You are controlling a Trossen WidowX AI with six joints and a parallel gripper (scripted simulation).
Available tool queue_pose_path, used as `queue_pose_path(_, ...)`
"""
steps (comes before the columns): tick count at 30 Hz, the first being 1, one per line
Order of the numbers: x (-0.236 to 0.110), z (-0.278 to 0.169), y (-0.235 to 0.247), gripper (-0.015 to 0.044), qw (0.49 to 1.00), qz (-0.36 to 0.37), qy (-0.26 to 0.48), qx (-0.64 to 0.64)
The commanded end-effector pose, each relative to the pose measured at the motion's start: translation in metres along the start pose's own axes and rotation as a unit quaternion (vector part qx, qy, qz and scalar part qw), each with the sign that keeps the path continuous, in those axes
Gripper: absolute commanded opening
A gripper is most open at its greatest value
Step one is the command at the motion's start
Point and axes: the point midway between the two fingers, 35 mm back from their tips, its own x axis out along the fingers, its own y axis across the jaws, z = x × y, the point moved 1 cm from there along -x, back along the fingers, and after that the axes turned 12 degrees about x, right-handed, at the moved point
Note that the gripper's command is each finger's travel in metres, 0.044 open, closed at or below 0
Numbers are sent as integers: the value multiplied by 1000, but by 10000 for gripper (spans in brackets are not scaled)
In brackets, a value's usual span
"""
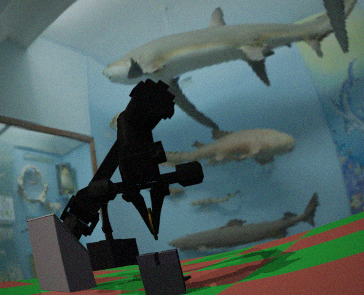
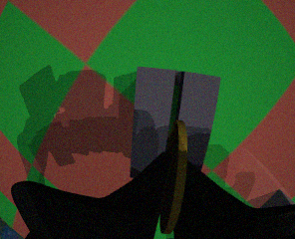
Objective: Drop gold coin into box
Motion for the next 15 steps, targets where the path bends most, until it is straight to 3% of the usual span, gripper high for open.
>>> queue_pose_path(1, 0, 1, 0, 0, 1000, 0, 0, 0)
queue_pose_path(15, 2, 4, -1, 0, 1000, 1, -1, 0)
